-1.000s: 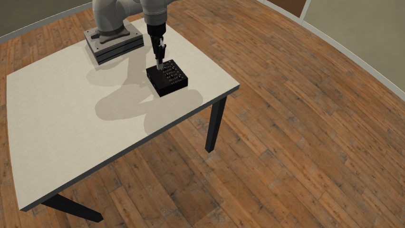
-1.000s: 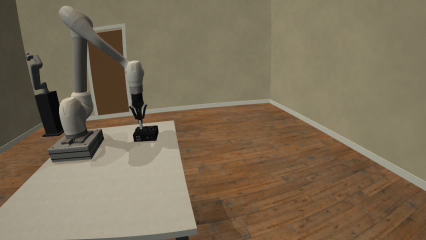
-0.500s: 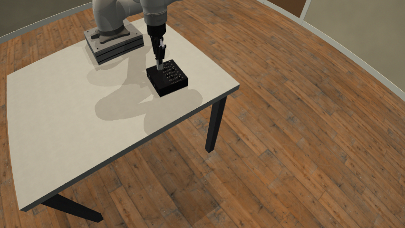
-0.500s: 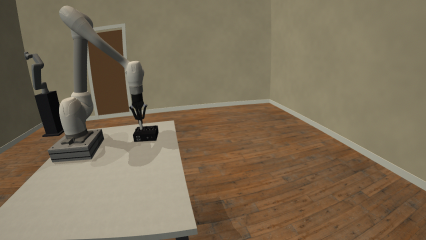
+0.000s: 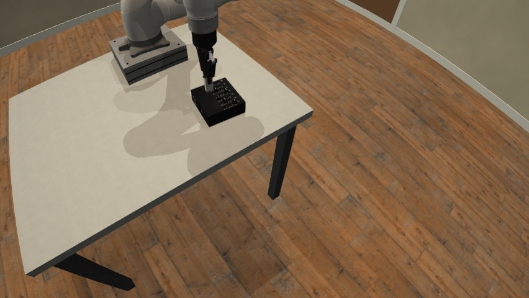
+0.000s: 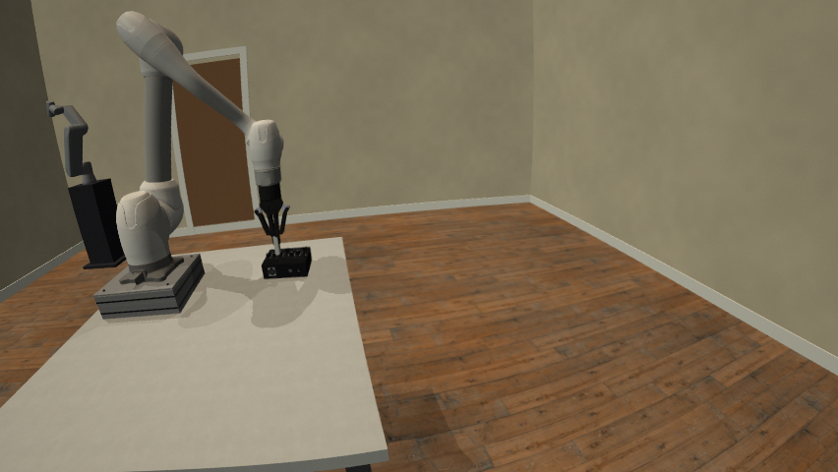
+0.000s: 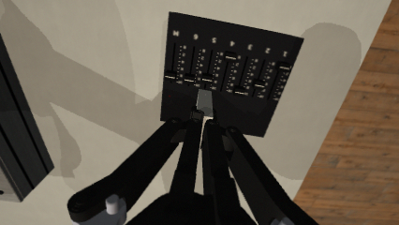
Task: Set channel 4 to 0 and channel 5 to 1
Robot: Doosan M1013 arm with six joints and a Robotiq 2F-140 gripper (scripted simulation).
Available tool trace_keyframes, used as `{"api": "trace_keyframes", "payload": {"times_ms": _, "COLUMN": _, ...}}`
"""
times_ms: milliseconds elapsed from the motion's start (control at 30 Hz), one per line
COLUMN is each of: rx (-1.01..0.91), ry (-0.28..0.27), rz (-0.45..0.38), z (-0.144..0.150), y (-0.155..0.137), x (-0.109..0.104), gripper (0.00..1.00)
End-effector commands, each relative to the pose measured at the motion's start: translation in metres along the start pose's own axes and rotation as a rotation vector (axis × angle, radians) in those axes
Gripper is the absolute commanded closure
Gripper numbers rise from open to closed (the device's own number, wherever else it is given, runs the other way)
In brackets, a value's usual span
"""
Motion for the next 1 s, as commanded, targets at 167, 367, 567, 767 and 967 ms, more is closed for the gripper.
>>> {"api": "trace_keyframes", "payload": {"times_ms": 167, "rx": 0.000, "ry": 0.000, "rz": 0.000, "z": 0.0000, "y": 0.0000, "x": -0.0001, "gripper": 0.90}}
{"api": "trace_keyframes", "payload": {"times_ms": 367, "rx": 0.000, "ry": 0.000, "rz": 0.000, "z": 0.0000, "y": 0.0000, "x": -0.0001, "gripper": 0.90}}
{"api": "trace_keyframes", "payload": {"times_ms": 567, "rx": 0.000, "ry": 0.000, "rz": 0.000, "z": 0.0000, "y": 0.0000, "x": -0.0001, "gripper": 0.90}}
{"api": "trace_keyframes", "payload": {"times_ms": 767, "rx": 0.000, "ry": 0.000, "rz": 0.000, "z": 0.0000, "y": 0.0000, "x": 0.0006, "gripper": 0.90}}
{"api": "trace_keyframes", "payload": {"times_ms": 967, "rx": 0.000, "ry": 0.000, "rz": 0.000, "z": 0.0000, "y": 0.0000, "x": 0.0031, "gripper": 0.90}}
Point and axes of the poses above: the point where the finger pads meet when closed, its own x axis out along the fingers, its own z axis across the jaws, y = z × x, the point moved 4 cm from there along -x, back along the fingers, and after that the axes turned 2 degrees about -x, right-handed, at the moved point
